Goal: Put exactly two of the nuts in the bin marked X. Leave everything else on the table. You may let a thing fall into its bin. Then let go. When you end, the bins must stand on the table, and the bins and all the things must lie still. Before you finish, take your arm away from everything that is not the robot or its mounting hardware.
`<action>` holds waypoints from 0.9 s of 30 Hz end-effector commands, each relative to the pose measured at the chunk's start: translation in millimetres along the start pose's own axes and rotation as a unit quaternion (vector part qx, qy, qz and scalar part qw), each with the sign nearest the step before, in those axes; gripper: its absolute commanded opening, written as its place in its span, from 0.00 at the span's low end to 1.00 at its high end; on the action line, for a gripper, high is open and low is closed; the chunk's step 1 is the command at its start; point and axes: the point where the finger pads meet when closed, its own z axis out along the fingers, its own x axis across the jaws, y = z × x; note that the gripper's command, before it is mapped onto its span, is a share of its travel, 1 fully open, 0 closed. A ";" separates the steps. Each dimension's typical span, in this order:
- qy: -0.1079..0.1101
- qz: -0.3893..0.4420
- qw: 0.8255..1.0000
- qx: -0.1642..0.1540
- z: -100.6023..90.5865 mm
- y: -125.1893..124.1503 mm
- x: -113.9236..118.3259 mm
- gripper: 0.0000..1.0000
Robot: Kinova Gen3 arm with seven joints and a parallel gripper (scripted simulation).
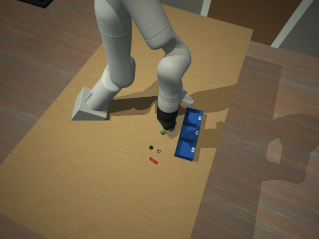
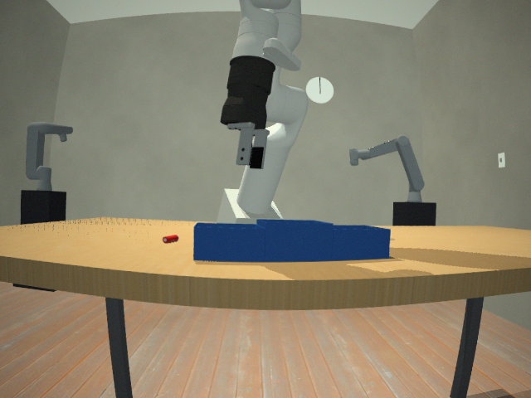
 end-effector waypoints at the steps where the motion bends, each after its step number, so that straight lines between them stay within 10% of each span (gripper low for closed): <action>1: -0.009 -0.059 0.998 0.017 12.5 8.2 -4.5 0.64; 19: 0.002 -0.352 0.936 -0.008 61.9 92.3 -0.2 0.64; 27: 0.002 -0.532 0.847 0.003 61.4 90.7 0.9 0.64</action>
